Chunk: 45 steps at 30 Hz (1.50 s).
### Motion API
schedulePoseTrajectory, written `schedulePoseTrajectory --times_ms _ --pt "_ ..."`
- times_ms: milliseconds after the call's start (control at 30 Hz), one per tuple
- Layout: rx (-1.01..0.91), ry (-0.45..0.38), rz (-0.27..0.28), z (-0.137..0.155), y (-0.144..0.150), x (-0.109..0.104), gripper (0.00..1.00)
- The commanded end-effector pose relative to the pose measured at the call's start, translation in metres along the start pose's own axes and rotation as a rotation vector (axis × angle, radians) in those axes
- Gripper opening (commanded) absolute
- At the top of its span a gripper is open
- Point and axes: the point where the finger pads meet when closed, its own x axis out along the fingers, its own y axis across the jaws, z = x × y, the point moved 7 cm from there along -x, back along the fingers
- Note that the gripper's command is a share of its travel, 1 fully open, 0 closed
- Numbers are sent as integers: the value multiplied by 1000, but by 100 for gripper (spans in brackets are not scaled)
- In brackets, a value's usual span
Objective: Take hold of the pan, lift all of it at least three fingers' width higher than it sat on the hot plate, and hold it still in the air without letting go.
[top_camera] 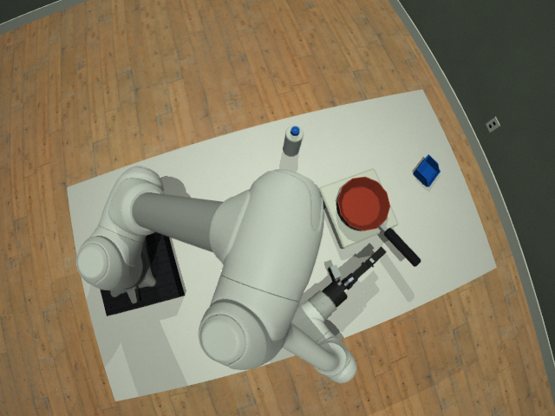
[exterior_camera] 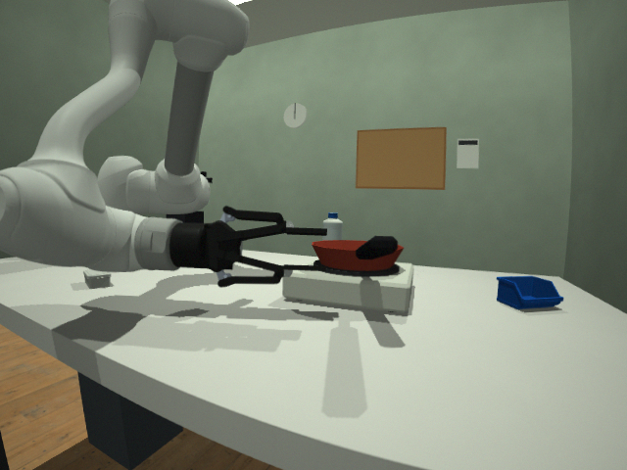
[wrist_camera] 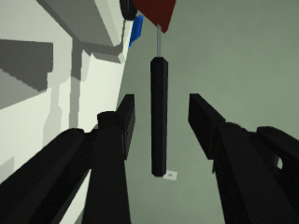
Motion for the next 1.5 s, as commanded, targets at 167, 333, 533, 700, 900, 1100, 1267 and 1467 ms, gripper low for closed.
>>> schedulePoseTrajectory --times_ms 167,333,533,700,900,1100,1267,1467 --pt "-3 -6 1 3 0 6 41" --pt "0 -6 0 3 -1 9 41" --pt "1 -6 0 3 -1 12 41" --pt "1 -6 -1 3 -1 17 41" --pt "2 -6 -1 3 -1 25 41" --pt "2 -6 -1 3 -1 30 41" --pt "2 -6 -1 3 -1 38 41" --pt "2 -6 -1 3 -1 47 41"
